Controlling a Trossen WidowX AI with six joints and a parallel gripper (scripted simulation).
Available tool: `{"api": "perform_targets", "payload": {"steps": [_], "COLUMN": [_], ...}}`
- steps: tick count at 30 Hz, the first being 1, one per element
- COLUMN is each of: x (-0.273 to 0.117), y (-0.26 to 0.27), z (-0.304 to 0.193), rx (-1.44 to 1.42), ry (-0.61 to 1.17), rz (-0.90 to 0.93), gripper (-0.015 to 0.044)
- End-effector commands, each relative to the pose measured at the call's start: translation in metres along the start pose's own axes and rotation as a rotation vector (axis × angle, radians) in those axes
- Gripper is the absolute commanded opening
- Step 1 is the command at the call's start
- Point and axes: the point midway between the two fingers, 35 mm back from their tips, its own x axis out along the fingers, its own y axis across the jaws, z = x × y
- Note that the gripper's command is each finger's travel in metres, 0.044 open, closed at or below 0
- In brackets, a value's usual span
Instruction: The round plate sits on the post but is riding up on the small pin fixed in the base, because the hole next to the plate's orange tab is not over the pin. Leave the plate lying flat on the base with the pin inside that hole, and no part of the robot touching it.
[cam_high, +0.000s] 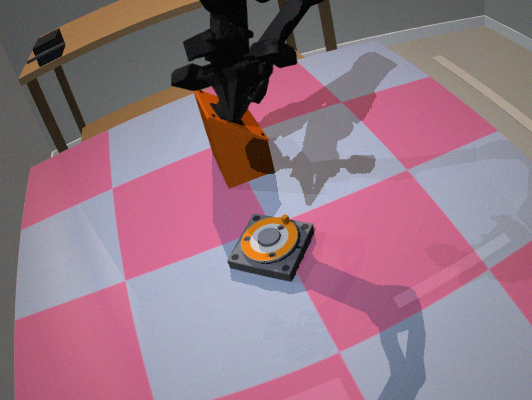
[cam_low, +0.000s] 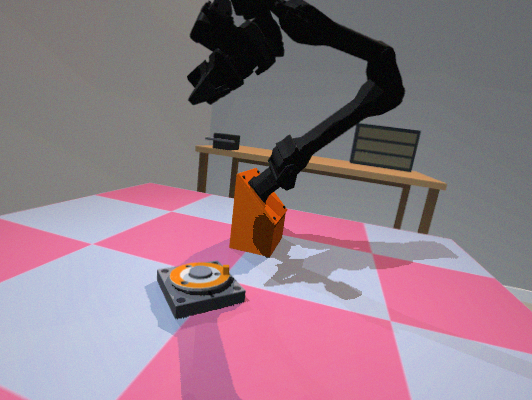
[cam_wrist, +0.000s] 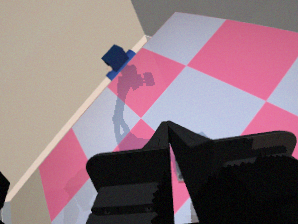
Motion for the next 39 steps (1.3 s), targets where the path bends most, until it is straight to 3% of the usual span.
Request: {"api": "perform_targets", "payload": {"steps": [1,5,12,39], "x": [0.046,0.083,0.103,0.137], "y": [-0.01,-0.027,-0.058,-0.07], "z": [-0.048,-0.112,-0.2,-0.236], "rx": [-0.206,-0.445,-0.742,-0.75], "ry": [0.215,0.471,0.814,0.827], "rz": [-0.026,-0.024,0.03,0.035], "gripper": [0.0,0.0,0.0,0.0]}}
